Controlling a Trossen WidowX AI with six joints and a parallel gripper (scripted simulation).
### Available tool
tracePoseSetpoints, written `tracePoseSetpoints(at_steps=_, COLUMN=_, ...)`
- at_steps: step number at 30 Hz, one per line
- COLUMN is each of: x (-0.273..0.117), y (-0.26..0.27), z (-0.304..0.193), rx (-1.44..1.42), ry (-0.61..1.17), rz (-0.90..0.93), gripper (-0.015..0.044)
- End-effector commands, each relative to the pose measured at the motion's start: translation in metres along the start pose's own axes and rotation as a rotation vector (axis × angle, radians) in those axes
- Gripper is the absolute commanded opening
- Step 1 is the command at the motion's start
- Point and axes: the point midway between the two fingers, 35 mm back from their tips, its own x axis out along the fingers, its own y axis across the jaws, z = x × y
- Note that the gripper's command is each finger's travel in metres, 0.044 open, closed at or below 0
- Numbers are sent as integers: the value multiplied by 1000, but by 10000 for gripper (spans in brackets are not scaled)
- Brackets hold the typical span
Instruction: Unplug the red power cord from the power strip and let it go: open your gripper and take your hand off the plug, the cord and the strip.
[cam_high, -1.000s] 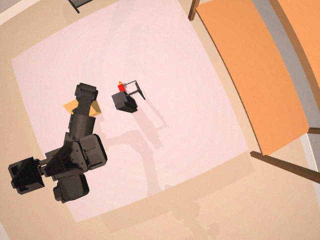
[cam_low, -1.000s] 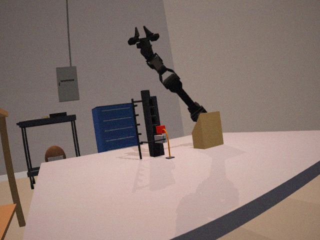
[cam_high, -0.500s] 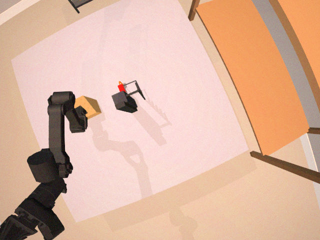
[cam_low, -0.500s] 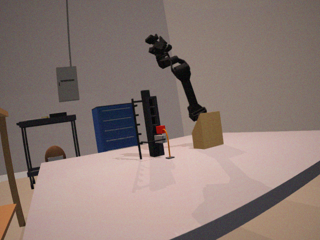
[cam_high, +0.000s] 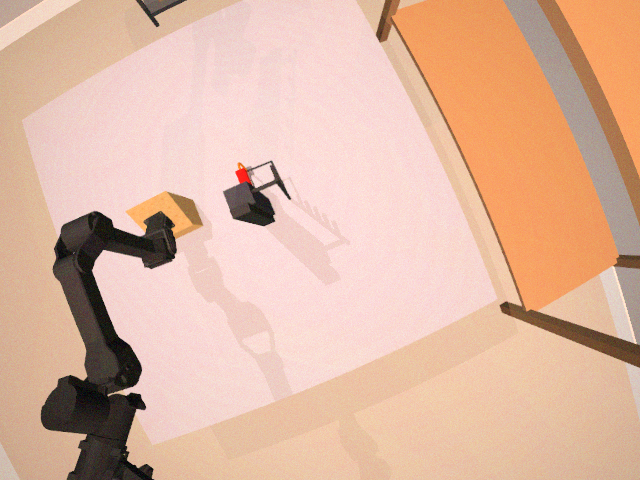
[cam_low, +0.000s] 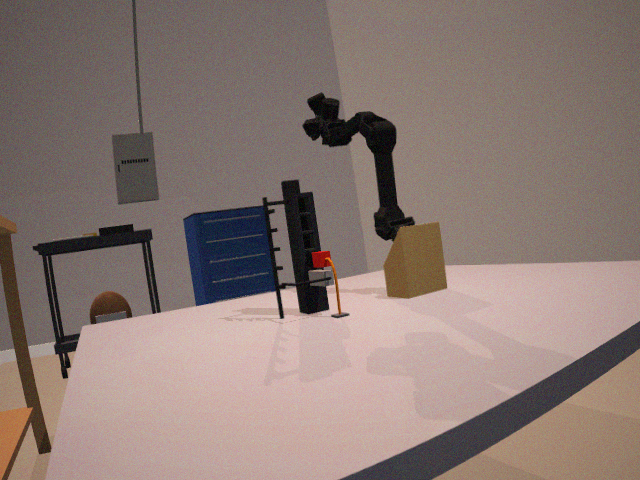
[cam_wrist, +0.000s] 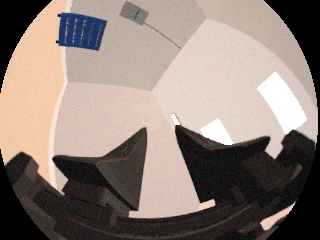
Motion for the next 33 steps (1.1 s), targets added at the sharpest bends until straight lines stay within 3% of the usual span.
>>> tracePoseSetpoints(at_steps=1, x=5, y=42, z=27, rx=123, ry=-83, rz=125, gripper=160)
tracePoseSetpoints(at_steps=16, x=-37, y=139, z=159, rx=524, ry=-397, rz=549, gripper=160)
tracePoseSetpoints(at_steps=24, x=-94, y=152, z=238, rx=708, ry=-585, rz=780, gripper=160)
tracePoseSetpoints(at_steps=33, x=-177, y=133, z=312, rx=865, ry=-805, rz=1027, gripper=160)
